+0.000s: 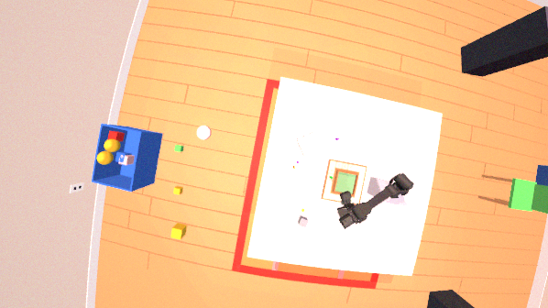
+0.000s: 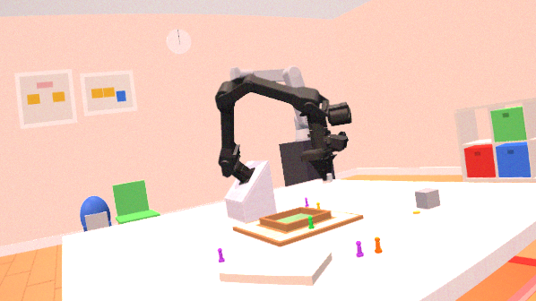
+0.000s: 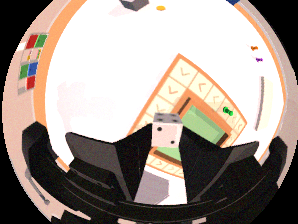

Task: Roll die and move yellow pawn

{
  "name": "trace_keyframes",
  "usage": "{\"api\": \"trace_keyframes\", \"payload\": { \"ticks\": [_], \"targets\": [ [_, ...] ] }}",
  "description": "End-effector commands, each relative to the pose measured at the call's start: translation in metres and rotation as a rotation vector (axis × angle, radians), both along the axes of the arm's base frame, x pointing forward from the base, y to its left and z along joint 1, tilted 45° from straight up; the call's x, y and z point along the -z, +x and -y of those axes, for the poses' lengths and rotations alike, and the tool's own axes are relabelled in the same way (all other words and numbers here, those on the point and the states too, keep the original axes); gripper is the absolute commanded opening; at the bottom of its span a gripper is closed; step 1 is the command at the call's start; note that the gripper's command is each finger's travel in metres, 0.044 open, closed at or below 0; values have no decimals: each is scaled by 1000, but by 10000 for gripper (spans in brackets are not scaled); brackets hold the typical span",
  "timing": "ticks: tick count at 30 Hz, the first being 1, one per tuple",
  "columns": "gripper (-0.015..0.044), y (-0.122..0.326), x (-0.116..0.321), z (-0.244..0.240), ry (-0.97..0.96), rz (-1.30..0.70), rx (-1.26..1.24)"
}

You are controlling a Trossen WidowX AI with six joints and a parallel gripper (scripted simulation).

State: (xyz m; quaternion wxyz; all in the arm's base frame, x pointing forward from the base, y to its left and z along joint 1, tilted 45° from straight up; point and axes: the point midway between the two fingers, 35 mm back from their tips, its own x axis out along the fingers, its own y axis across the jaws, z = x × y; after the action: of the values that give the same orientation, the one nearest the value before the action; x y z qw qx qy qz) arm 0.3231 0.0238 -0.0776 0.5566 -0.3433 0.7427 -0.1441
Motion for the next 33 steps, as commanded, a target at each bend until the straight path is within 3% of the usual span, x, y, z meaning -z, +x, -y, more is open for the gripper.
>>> {"api": "trace_keyframes", "payload": {
  "ticks": [1, 33],
  "targets": [
    [0, -3, -7, 9, 11, -63, -74],
    [0, -53, -53, 85, 124, -694, -724]
  ]
}}
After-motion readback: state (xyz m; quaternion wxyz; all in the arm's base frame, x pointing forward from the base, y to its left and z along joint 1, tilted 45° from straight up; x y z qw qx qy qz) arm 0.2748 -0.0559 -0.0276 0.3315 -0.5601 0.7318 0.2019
